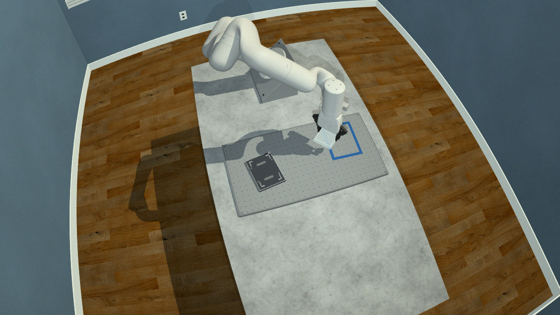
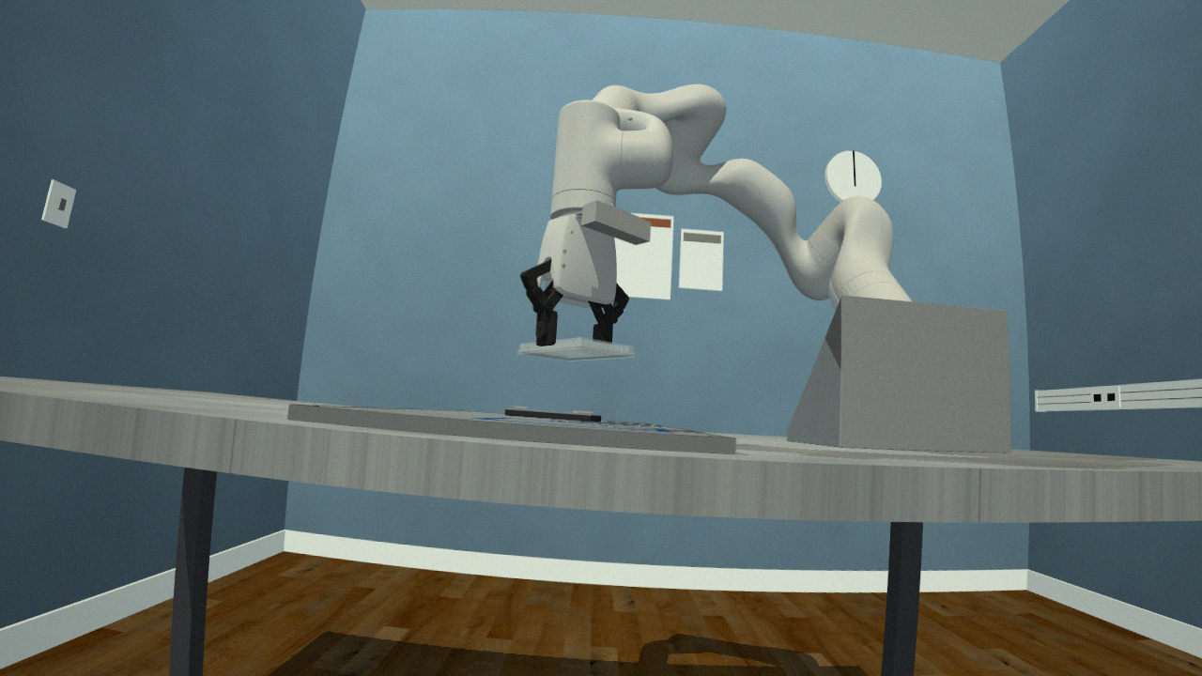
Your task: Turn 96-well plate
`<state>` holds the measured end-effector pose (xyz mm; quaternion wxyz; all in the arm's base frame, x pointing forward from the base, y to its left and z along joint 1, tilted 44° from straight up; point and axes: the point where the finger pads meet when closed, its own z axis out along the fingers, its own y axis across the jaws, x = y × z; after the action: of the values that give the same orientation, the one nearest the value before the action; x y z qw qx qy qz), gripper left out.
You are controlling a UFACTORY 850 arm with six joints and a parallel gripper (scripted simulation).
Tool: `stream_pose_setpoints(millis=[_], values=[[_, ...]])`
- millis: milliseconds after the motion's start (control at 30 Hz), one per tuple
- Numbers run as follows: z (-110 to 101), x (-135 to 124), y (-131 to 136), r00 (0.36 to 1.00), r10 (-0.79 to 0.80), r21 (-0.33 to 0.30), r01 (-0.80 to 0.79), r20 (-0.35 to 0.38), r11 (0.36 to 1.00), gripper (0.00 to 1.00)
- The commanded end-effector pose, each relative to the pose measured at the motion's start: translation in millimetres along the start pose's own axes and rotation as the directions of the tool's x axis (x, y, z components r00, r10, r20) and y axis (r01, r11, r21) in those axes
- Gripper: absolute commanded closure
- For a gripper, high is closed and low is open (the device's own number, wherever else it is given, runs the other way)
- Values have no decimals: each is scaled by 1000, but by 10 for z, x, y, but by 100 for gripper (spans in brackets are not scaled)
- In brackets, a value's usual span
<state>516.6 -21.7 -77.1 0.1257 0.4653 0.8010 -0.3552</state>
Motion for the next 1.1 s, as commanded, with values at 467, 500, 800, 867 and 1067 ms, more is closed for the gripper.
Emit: stream_pose_setpoints(millis=[467,500,800,867,1067], values=[[-27,-477,-291,845,535,-15,-535,1,844,100],[-28,-505,-309,826,563,-15,-563,1,826,100],[-36,-703,-433,674,739,-15,-739,-3,674,100],[-38,-759,-469,623,782,-15,-782,-4,623,100],[-44,-929,-575,455,890,-14,-890,-7,455,100]])
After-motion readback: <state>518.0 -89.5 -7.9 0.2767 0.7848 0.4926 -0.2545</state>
